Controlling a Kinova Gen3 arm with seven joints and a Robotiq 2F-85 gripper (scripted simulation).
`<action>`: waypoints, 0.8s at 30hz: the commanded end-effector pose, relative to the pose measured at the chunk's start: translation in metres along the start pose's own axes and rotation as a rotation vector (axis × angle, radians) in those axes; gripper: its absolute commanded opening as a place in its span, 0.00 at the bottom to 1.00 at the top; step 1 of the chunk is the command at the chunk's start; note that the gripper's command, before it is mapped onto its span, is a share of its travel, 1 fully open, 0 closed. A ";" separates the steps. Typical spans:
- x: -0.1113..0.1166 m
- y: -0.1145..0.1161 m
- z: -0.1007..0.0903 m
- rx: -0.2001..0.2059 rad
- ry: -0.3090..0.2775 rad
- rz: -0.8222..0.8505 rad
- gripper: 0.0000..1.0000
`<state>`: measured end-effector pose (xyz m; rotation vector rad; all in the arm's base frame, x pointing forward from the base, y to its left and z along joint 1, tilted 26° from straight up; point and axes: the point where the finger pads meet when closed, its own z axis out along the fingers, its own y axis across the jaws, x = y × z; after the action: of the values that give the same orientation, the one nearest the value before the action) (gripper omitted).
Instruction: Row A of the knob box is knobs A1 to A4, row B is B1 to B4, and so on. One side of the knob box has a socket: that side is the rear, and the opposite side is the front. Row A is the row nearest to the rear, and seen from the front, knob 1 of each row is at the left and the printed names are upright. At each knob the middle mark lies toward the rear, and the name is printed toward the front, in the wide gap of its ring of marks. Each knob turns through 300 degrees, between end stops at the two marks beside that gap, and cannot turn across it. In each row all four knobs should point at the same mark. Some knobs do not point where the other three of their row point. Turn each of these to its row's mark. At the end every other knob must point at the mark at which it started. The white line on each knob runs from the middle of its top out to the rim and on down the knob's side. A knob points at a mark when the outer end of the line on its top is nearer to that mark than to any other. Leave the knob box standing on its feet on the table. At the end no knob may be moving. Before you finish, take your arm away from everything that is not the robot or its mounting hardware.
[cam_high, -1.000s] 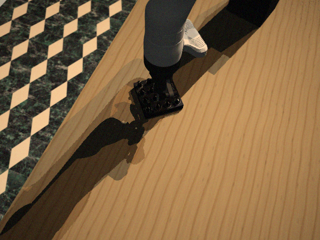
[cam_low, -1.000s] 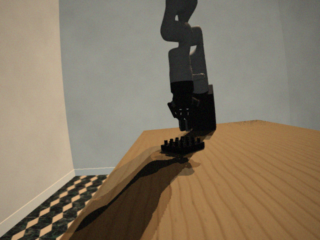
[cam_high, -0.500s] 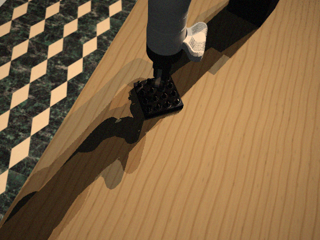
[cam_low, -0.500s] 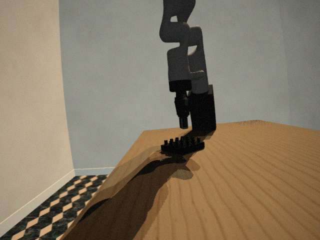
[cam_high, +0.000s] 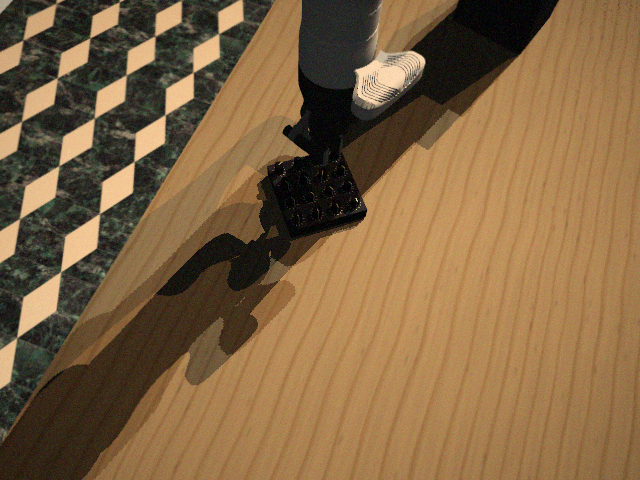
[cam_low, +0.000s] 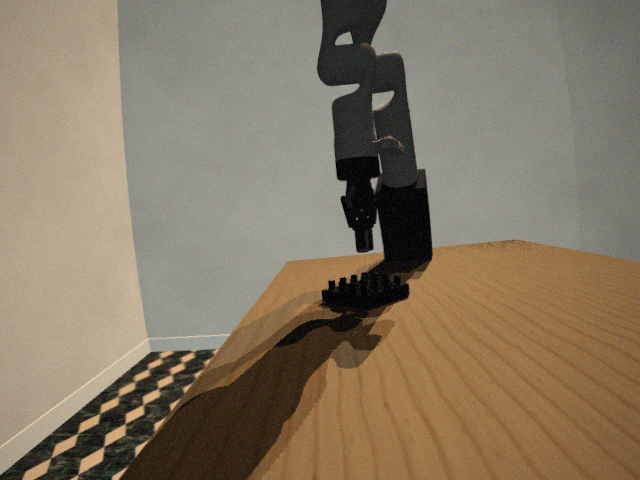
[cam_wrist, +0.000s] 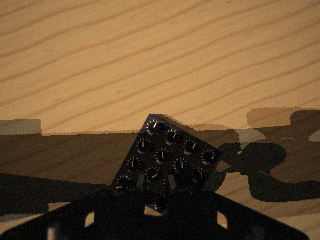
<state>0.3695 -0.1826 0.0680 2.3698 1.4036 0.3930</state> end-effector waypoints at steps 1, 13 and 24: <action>-0.005 -0.001 -0.003 -0.004 0.003 0.075 0.19; -0.007 -0.006 -0.005 -0.003 0.002 0.201 0.19; -0.007 -0.006 -0.005 -0.003 0.002 0.203 0.19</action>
<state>0.3590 -0.1864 0.0680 2.5132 1.1823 0.4393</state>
